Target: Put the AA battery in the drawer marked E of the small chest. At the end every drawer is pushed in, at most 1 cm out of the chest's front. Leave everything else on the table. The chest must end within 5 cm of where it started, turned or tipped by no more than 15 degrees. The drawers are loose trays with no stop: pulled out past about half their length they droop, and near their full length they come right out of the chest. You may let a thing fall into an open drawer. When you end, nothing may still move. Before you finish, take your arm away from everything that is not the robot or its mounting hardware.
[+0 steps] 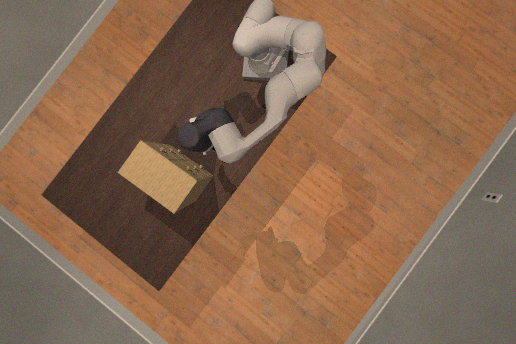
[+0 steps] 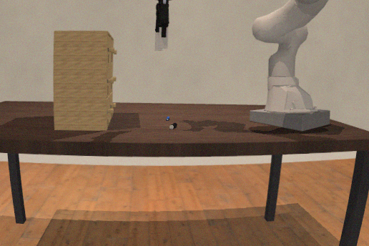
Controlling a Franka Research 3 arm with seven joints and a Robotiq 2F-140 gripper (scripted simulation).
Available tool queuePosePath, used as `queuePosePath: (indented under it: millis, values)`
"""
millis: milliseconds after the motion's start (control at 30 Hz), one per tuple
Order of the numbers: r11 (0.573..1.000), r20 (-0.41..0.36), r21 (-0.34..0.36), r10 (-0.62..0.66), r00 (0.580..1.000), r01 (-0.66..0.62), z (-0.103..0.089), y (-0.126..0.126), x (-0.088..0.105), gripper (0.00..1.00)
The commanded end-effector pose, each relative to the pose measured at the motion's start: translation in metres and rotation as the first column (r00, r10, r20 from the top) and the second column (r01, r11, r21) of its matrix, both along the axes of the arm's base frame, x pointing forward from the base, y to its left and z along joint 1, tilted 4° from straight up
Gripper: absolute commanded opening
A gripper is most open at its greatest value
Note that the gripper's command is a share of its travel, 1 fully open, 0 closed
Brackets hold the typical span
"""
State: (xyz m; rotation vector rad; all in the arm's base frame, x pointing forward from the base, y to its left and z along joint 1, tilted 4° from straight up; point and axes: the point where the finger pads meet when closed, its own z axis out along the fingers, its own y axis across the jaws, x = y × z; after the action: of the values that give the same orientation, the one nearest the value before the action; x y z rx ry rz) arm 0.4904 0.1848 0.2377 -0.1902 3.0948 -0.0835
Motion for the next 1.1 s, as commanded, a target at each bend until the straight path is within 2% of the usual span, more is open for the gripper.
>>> queuePosePath:
  millis: [0, 533, 700, 767, 1067]
  values:
    - [1.0, 0.0, 0.0, 0.0, 1.0, 0.0, 0.0, 0.0, 0.0, 1.0]
    - [1.0, 0.0, 0.0, 0.0, 1.0, 0.0, 0.004, -0.006, 0.0, 1.0]
    - [1.0, 0.0, -0.001, -0.002, 1.0, 0.002, 0.024, -0.035, 0.003, 1.0]
    - [1.0, 0.0, -0.001, -0.002, 1.0, 0.002, 0.024, -0.035, 0.003, 1.0]
    - [1.0, -0.001, -0.004, -0.005, 1.0, 0.005, 0.078, -0.114, 0.009, 1.0]
